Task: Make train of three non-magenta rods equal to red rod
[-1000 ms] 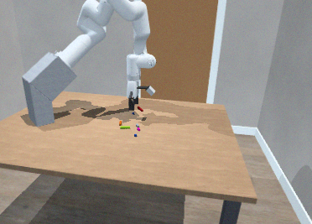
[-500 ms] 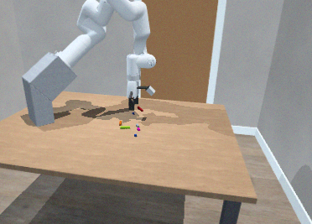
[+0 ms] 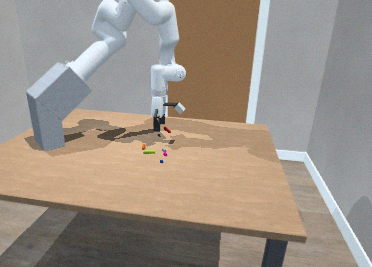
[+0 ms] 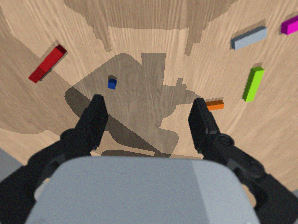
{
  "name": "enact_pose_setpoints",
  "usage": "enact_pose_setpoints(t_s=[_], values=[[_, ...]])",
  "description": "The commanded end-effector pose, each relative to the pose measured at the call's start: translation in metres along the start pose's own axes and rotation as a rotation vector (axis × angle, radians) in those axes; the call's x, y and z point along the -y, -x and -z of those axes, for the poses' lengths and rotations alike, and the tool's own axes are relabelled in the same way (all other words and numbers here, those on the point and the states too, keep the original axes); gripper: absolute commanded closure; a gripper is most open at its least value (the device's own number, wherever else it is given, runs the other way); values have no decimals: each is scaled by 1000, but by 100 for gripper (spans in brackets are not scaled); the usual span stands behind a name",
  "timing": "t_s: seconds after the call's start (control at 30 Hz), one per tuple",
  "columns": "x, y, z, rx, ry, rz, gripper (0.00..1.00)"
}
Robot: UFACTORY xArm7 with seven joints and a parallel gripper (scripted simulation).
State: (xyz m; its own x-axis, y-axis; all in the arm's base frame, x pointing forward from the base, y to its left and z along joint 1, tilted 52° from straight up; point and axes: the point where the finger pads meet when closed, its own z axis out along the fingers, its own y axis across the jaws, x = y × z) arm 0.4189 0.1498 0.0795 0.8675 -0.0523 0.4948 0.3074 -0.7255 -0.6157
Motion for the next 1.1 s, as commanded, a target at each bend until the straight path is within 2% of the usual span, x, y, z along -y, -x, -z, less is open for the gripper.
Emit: enact_pose_setpoints(t_s=[0.0, 0.13, 0.2, 0.27, 0.7, 0.77, 0.8, 1.07], values=[[0, 0, 1, 0, 1, -15, 0], [11, 3, 2, 7, -3, -159, 0], [11, 3, 2, 7, -3, -159, 0], [21, 7, 3, 14, -6, -299, 0], [57, 14, 5, 32, -8, -794, 0], [57, 14, 5, 32, -8, -794, 0], [65, 14, 6, 34, -8, -908, 0], [86, 15, 6, 37, -5, -1194, 0]])
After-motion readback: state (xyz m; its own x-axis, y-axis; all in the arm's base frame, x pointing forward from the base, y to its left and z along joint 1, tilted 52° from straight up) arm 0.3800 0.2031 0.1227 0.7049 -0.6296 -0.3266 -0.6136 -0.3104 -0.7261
